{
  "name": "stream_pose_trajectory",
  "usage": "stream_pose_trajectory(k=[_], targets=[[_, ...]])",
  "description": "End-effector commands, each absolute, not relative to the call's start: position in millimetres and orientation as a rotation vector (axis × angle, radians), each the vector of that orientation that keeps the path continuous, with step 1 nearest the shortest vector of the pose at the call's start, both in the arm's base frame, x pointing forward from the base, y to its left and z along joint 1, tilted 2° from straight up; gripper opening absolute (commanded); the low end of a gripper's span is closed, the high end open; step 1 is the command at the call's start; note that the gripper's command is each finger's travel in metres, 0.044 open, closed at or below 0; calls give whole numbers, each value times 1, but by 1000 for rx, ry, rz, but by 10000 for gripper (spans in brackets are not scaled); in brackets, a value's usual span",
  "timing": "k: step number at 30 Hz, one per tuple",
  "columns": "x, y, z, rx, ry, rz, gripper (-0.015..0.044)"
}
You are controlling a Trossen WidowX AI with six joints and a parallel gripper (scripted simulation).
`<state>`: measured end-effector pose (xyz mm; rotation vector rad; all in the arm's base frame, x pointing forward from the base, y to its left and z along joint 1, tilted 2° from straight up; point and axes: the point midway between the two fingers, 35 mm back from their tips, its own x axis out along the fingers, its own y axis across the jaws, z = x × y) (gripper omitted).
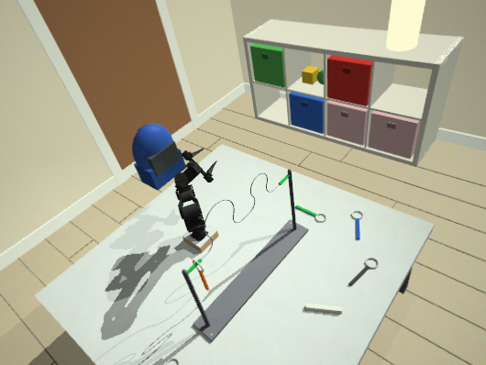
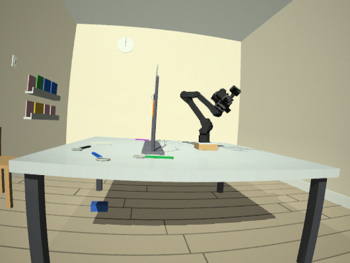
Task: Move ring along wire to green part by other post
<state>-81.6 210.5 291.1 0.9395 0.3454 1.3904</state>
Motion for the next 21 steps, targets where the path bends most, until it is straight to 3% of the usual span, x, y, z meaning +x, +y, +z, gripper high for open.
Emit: stream_pose_trajectory(k=[1,9,21], targets=[[-81,211,291,939,342,1389,374],[-56,232,298,913,177,1329,164],[-5,258,303,815,-58,1221,160]])
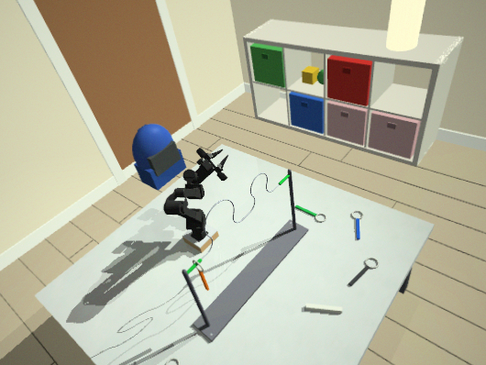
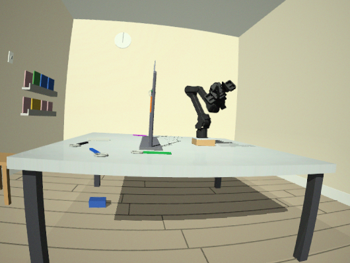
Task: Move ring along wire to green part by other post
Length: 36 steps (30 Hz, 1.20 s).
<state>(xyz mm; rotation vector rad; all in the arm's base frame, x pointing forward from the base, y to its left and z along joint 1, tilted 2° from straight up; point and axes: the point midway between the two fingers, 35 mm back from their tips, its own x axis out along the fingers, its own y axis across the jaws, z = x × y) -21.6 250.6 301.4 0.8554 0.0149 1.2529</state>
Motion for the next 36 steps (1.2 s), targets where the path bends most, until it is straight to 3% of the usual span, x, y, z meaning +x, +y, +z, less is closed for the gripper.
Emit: stream_pose_trajectory(k=[1,20,36], targets=[[0,260,303,804,-76,1211,160],[103,273,298,554,-322,1017,160],[201,242,281,293,-413,825,160]])
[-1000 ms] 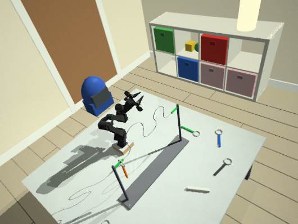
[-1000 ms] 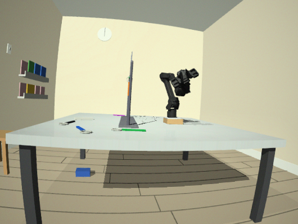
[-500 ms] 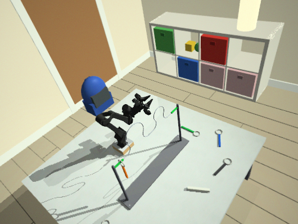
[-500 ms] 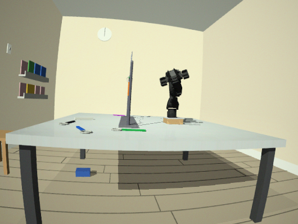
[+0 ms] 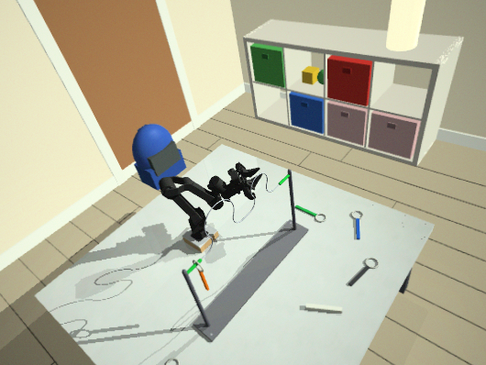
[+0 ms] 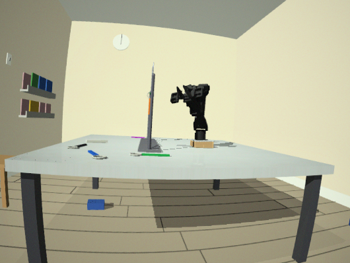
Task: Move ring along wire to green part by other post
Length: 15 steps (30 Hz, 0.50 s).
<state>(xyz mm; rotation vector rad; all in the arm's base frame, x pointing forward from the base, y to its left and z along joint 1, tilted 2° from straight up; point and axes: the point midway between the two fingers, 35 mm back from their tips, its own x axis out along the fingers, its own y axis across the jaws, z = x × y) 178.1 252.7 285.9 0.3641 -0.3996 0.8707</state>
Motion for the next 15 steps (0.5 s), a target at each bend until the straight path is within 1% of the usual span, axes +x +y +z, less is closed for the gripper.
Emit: stream_pose_trajectory(k=[1,15], targets=[[207,239,280,277,-415,811,160],[281,175,258,79,-405,646,160]])
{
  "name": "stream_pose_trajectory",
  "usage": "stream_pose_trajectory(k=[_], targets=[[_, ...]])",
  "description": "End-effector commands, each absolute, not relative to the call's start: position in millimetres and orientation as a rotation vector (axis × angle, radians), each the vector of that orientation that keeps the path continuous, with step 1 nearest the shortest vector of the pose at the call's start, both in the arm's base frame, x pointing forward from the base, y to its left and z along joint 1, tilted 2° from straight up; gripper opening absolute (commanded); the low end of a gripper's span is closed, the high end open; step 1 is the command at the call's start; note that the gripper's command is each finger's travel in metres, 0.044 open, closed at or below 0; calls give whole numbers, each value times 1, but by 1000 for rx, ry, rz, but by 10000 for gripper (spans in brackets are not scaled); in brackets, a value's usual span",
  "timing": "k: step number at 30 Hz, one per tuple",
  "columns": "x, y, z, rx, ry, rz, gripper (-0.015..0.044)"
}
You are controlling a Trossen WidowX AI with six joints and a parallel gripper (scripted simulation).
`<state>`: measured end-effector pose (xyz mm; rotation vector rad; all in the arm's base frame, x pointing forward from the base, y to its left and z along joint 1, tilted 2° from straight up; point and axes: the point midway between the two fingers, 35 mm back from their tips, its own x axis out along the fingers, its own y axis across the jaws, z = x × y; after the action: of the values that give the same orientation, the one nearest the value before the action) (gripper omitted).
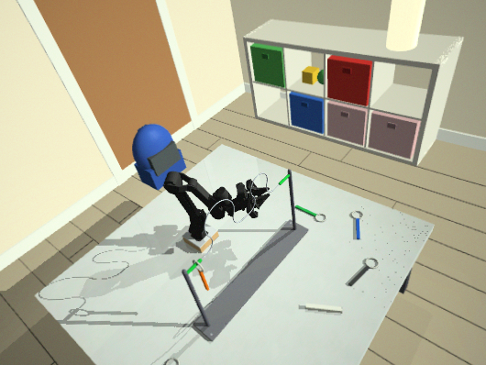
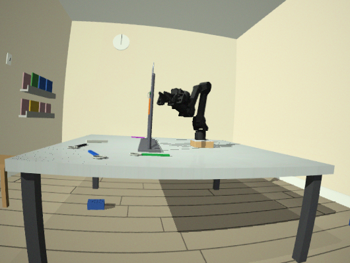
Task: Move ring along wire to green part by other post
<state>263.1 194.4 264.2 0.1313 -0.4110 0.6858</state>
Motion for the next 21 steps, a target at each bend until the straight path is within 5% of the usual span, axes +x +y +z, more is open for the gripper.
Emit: stream_pose_trajectory(k=[1,21], targets=[[285,169,256,68,-402,635,160],[340,31,217,-114,-292,412,160]])
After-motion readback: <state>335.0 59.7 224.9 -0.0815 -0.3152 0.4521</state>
